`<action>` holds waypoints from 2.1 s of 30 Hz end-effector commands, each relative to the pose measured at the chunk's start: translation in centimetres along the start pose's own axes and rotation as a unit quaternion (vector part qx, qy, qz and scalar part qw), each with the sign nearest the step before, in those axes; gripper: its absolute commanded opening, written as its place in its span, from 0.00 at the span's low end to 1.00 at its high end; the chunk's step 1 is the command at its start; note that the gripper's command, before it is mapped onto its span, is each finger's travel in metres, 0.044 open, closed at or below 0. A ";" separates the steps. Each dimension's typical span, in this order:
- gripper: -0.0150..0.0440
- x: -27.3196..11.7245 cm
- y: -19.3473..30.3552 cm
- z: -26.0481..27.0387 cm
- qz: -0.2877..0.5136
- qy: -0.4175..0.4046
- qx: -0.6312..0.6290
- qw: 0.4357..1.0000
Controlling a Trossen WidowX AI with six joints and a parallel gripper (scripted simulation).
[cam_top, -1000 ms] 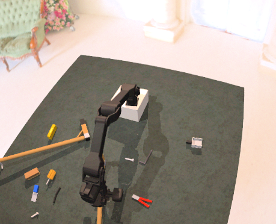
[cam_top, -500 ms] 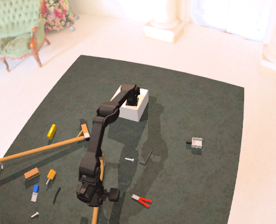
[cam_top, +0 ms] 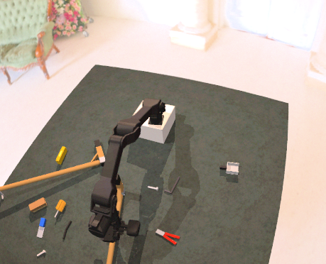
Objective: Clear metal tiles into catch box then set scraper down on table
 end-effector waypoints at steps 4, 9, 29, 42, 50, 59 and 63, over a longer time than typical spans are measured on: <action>0.25 -3.7 -1.0 0.0 -0.019 0.005 0.000 1.000; 0.25 -5.5 -1.3 0.0 -0.025 0.006 0.000 1.000; 0.25 -9.4 -1.6 3.3 -0.021 0.009 0.027 0.999; 0.25 -9.4 -1.5 4.2 -0.017 0.010 0.035 0.999; 0.25 -7.5 -1.4 4.2 -0.013 0.009 0.037 0.999; 0.25 -5.1 -1.1 4.2 -0.007 0.008 0.039 0.999; 0.25 -4.1 -0.9 4.2 -0.005 0.008 0.040 0.999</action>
Point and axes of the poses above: the point midway between the two fingers, 35 mm back from their tips, its own x axis out along the fingers, its own z axis across the jaws, y = z × x, the point moved 1 cm from there along -x, back along the fingers, and after that the axes turned 4 degrees about -x, right-handed, at the moved point
